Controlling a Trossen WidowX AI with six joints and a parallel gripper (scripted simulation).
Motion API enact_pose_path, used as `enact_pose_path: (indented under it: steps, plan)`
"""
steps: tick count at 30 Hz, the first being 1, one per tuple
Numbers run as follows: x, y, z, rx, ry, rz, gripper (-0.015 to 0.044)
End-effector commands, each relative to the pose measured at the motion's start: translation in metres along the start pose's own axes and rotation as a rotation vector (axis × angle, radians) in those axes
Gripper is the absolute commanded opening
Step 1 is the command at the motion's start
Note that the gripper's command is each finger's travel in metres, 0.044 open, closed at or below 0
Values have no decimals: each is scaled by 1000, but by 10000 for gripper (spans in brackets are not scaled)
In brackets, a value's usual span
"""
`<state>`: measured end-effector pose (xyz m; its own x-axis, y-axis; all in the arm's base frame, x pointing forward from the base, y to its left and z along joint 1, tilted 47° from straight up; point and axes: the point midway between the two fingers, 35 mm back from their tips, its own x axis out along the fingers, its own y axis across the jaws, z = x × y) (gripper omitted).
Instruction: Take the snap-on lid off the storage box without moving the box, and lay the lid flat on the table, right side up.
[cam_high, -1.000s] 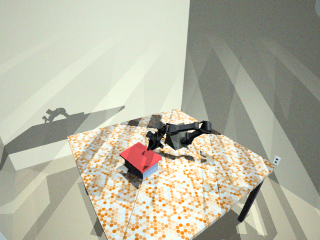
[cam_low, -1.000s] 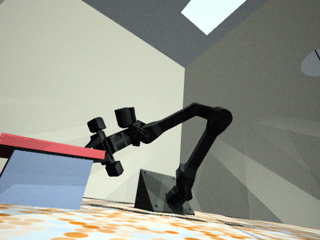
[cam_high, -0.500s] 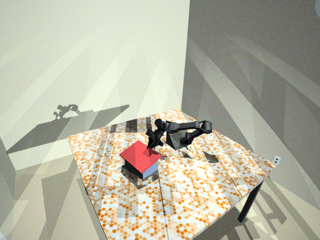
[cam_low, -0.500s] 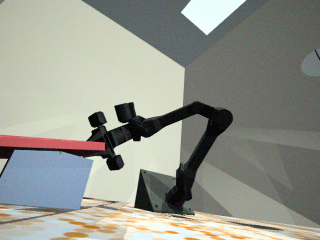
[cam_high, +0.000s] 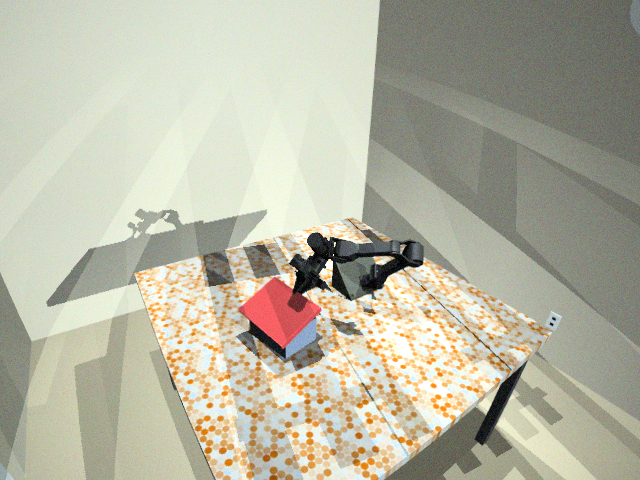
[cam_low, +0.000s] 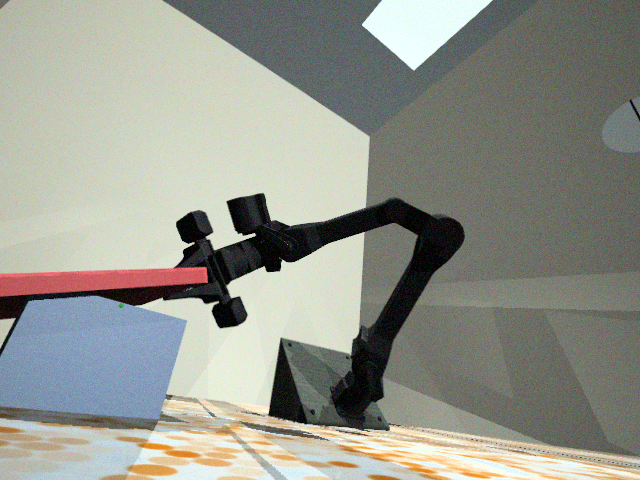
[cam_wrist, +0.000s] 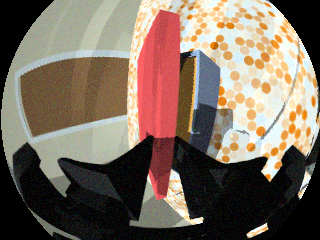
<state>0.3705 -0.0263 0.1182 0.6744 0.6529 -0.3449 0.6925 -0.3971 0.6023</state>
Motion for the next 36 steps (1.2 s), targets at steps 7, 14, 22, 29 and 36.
enact_pose_path:
  steps: [7,14,22,29,36]
  plan:
    - [-6,19,0,-8,-1,9,0]
    - [-7,30,0,-8,-1,9,0]
    - [-8,43,0,-8,-1,9,0]
    - [-8,55,0,-8,-1,9,0]
    - [-11,64,0,-9,-1,9,0]
